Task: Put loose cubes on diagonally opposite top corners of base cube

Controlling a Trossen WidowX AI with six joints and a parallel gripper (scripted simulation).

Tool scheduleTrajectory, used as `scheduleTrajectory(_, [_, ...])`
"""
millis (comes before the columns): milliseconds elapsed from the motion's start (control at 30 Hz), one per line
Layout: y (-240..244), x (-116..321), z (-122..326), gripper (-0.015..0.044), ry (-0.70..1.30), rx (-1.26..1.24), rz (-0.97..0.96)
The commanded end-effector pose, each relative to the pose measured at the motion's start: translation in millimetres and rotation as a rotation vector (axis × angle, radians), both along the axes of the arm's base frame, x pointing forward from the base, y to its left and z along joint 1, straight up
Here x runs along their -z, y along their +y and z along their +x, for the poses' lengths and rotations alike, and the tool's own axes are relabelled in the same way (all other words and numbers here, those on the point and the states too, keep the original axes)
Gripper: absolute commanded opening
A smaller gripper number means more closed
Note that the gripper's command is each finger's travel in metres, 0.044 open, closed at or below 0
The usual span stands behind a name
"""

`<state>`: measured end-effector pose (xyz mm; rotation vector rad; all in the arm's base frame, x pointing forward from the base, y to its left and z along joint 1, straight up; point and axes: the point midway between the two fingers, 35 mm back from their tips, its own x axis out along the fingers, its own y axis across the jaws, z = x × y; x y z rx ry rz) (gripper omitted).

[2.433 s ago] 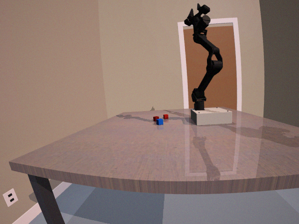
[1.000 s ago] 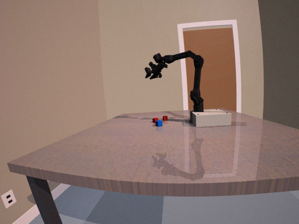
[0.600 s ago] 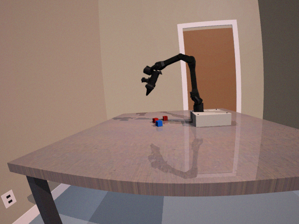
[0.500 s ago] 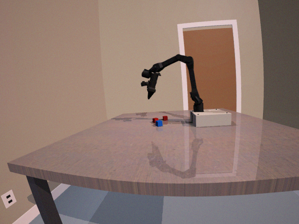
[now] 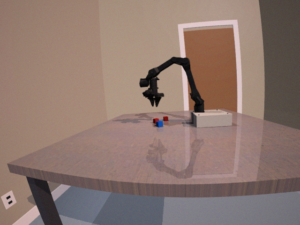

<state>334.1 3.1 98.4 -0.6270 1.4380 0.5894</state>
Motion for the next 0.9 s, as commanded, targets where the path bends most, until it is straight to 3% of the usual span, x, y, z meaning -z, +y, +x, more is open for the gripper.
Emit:
scheduleTrajectory(0, [2.1,3.9,-2.0,0.0265,0.016,-0.02,0.002])
scheduleTrajectory(233, [2.0,62.8,-0.3,0.0265,0.016,-0.02,0.002])
scheduleTrajectory(867, [1.9,88.6,0.6,0.0265,0.016,-0.02,0.002])
